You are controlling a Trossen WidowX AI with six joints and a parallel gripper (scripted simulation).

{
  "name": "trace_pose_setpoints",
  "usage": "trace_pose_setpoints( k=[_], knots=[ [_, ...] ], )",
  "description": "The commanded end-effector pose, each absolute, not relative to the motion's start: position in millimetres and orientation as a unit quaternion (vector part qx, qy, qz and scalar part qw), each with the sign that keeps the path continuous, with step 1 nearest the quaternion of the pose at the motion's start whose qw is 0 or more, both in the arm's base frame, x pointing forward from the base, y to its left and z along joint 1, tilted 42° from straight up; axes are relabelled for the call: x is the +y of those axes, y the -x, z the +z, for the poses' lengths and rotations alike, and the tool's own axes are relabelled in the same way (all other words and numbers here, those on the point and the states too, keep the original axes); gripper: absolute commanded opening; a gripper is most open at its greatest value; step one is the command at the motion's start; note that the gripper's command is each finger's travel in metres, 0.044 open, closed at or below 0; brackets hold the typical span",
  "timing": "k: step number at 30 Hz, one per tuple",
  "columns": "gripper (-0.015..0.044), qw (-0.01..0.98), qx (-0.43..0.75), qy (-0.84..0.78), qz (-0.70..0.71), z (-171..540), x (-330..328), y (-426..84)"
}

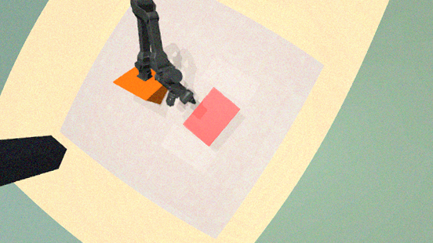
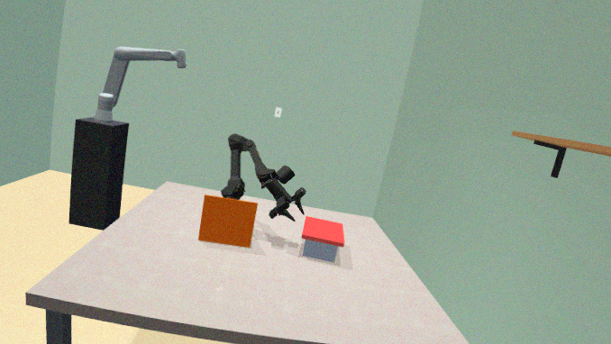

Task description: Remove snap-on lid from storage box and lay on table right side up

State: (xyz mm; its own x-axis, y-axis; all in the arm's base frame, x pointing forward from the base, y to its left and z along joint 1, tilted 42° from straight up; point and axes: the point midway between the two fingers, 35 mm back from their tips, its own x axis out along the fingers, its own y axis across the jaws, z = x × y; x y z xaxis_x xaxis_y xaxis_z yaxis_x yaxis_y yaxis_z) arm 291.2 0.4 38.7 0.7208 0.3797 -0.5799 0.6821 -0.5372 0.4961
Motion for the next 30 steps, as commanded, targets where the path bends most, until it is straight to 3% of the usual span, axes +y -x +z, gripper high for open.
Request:
trace_pose_setpoints(
  k=[1,30],
  knots=[
    [0.0235,0.366,0.311,-0.852,-0.209,33.6,2.7,-297.5],
    [0.0235,0.364,0.309,-0.854,-0.206,6.5,22.0,-328.0]
  ],
)
